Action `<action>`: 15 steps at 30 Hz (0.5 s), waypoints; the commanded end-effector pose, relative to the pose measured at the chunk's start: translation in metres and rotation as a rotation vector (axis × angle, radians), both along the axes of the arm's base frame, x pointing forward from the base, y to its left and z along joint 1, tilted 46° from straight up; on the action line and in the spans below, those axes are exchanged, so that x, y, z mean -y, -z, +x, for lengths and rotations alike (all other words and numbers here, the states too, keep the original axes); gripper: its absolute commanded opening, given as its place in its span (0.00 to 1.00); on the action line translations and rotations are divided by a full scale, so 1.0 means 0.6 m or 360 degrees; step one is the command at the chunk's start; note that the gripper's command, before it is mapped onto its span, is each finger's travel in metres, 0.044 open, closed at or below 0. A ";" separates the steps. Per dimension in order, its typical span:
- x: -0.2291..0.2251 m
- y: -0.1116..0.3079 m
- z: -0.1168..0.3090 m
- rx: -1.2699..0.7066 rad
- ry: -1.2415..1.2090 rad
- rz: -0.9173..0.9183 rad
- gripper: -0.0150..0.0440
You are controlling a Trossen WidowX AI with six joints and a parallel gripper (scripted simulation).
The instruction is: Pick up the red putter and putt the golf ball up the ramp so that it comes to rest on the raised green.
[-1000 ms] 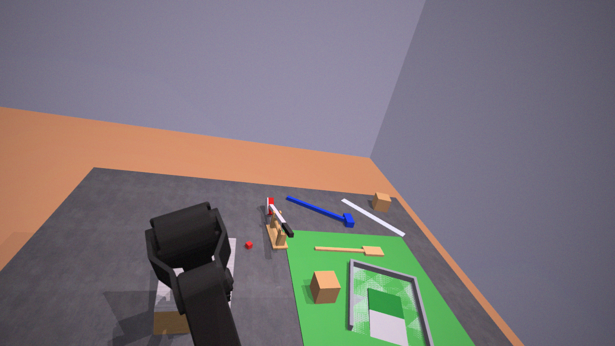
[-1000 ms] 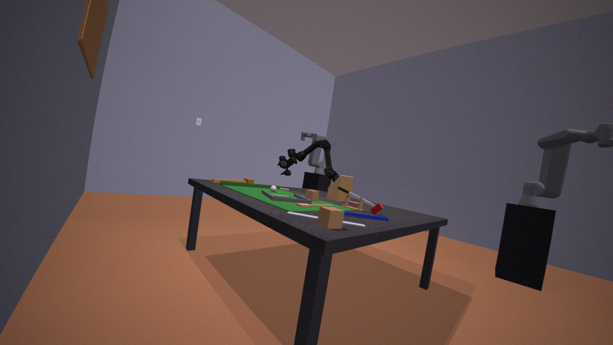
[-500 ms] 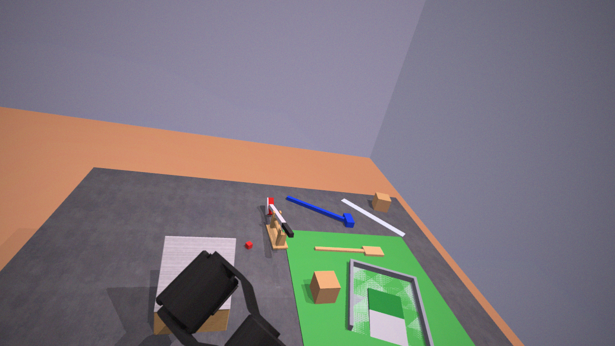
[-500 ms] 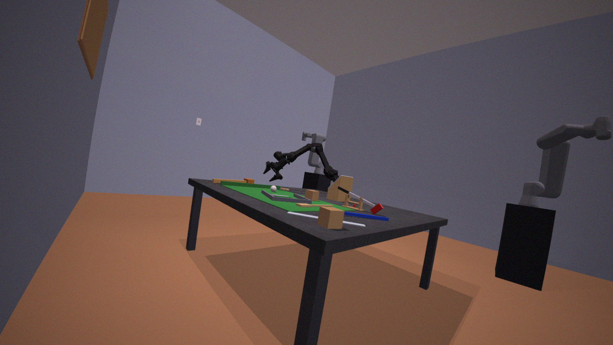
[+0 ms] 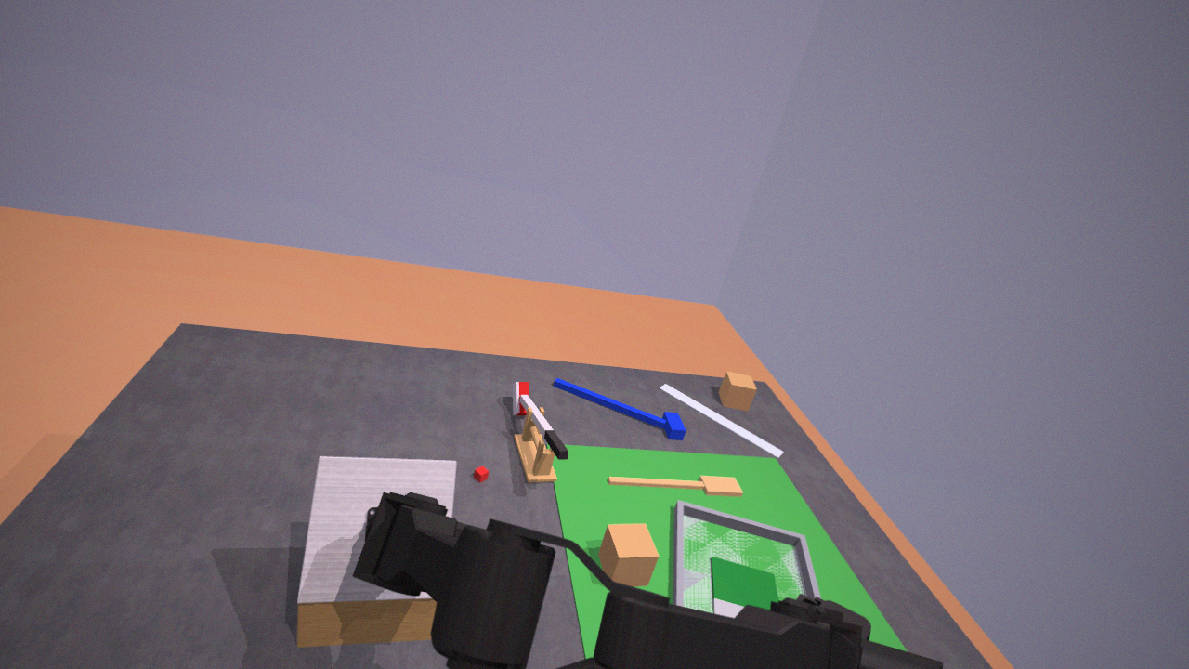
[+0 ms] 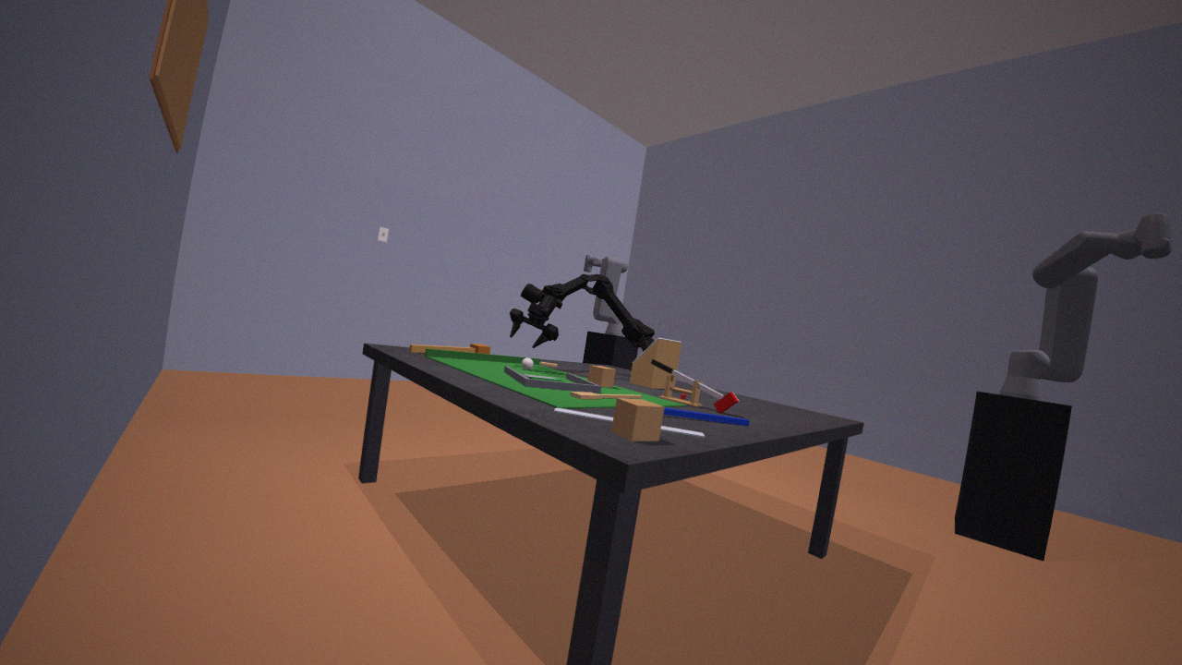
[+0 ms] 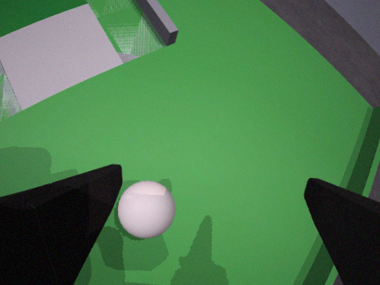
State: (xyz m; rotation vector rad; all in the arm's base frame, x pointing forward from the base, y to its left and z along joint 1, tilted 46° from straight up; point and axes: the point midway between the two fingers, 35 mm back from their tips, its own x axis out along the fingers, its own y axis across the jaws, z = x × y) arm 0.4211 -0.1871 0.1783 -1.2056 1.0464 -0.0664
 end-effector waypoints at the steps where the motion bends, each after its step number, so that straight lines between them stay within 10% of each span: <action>1: -0.084 0.080 0.025 -0.0207 -0.0150 0.0114 1.00; 15: -0.341 0.270 -0.004 -0.0830 -0.0493 0.0199 1.00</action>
